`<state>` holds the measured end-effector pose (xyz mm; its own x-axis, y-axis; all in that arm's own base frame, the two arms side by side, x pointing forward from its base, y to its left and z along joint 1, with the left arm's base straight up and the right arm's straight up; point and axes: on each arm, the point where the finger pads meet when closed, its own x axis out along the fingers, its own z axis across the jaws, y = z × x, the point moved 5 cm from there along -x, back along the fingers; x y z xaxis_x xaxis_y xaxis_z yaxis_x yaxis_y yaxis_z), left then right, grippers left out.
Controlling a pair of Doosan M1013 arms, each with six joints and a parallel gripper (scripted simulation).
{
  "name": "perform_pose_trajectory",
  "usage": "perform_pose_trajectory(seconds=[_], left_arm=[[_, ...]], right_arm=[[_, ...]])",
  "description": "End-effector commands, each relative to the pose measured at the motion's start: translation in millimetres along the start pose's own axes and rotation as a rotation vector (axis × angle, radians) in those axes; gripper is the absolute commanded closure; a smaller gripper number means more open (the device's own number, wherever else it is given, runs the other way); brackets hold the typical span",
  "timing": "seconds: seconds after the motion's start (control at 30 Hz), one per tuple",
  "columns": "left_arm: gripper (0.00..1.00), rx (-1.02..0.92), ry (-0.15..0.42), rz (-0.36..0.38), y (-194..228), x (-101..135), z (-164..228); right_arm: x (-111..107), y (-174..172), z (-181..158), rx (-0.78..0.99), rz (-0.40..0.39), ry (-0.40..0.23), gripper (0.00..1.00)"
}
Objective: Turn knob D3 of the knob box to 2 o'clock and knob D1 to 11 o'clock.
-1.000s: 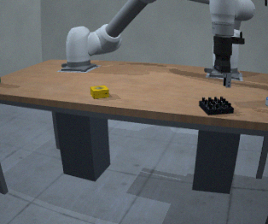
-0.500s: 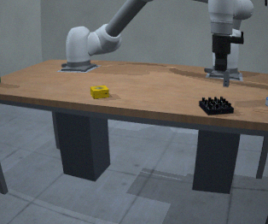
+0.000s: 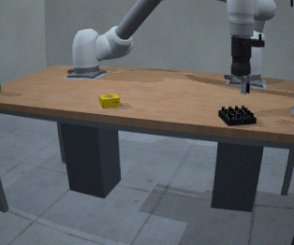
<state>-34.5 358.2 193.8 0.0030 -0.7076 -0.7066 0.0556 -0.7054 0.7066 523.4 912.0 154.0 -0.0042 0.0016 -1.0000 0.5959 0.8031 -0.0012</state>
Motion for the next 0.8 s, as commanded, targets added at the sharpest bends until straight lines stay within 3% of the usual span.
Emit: perform_pose_trajectory(seconds=[0.0, 0.77], left_arm=[[0.00, 0.000, 0.000, -0.001, 0.1, -0.4, 0.1], [0.00, 0.000, 0.000, -0.001, 0.1, -0.4, 0.1]], right_arm=[[-2.6, -2.0, 2.1, 0.135, 0.003, -0.004, 0.54], [-2.9, -3.2, 3.2, 0.192, 0.003, -0.003, 0.54]])
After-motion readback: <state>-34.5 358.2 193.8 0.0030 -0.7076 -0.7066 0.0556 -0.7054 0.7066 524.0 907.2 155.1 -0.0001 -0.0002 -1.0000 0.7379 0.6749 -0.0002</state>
